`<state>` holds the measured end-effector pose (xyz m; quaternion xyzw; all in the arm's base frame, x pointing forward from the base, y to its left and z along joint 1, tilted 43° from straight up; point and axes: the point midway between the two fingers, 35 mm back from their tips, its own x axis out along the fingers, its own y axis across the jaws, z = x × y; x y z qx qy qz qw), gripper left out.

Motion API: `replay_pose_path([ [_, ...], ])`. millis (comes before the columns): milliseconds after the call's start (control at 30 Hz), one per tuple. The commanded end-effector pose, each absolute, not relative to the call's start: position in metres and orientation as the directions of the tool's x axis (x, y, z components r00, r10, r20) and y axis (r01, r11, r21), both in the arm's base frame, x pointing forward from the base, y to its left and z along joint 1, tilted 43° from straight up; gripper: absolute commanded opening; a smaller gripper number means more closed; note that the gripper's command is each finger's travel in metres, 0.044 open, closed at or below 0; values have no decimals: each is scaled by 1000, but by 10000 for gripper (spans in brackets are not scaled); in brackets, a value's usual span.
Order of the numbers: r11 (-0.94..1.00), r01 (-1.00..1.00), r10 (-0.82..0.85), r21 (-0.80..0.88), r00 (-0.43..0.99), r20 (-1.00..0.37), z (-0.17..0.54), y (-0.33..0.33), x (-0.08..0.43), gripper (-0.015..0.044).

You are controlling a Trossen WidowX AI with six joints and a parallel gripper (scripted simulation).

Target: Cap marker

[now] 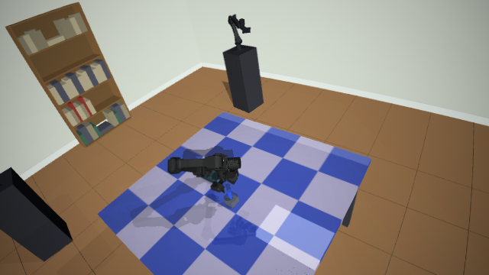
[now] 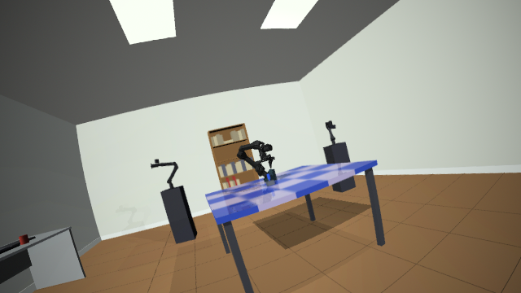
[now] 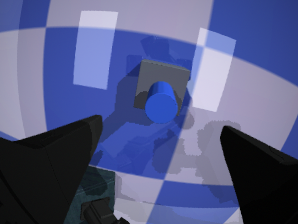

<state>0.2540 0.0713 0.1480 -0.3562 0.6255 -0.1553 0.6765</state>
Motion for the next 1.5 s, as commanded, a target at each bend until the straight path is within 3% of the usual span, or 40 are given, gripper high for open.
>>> replay_pose_path([
  [0, 726, -119, -659, -677, 159, -735, 143, 67, 253, 309],
  [400, 726, -119, -659, -677, 159, -735, 143, 67, 253, 0],
  [1467, 726, -118, -660, -678, 160, -734, 118, 45, 259, 0],
])
